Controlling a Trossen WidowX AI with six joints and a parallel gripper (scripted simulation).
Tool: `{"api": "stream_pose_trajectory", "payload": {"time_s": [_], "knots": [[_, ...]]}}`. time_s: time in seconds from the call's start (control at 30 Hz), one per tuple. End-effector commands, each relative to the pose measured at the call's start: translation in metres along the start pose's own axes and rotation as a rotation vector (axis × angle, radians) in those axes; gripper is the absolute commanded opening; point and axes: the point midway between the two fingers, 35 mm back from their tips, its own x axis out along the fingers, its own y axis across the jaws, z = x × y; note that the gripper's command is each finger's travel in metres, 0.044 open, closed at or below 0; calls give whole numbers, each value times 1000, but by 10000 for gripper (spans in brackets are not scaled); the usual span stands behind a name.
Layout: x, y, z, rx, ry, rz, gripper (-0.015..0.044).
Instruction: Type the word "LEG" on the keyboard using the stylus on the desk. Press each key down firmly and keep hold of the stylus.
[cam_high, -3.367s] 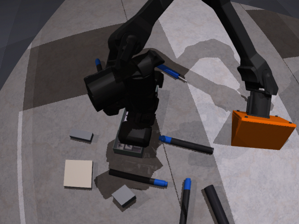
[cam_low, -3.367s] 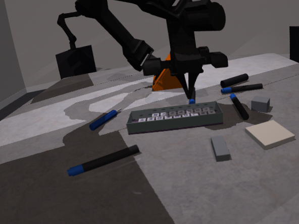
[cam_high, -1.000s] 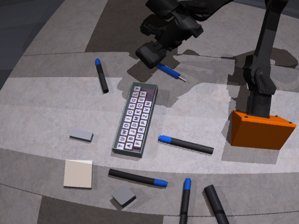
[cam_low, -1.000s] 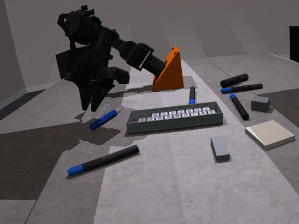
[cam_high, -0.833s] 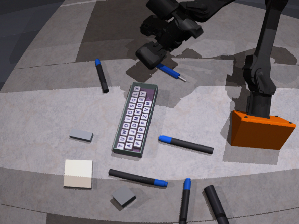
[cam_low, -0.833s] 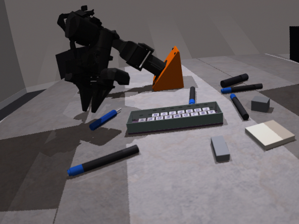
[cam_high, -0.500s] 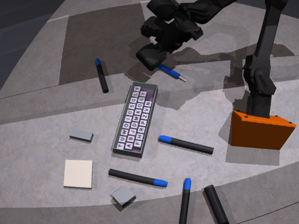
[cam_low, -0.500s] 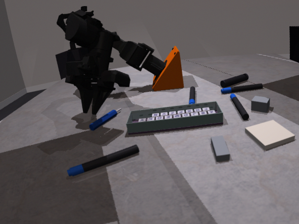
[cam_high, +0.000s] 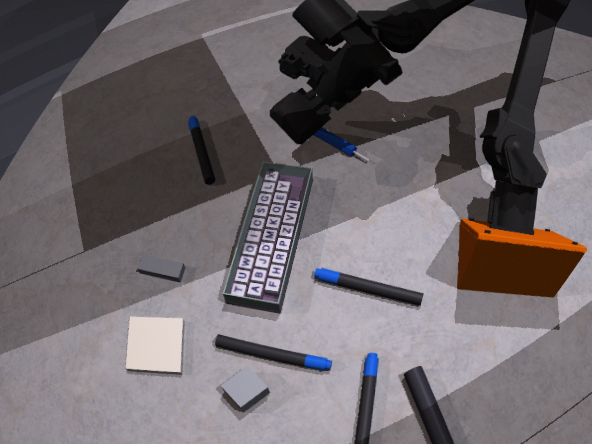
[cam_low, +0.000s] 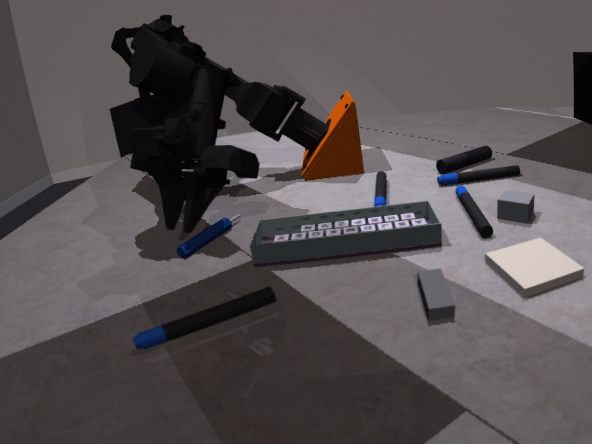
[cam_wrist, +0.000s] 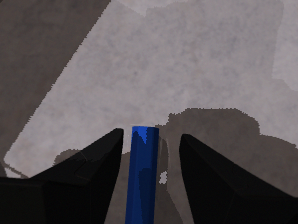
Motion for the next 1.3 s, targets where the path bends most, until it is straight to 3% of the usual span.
{"api": "stream_pose_trajectory", "payload": {"time_s": [0.0,1.27], "knots": [[3,2,-4,-13,7,4,150],[17,2,-12,-14,7,4,150]]}}
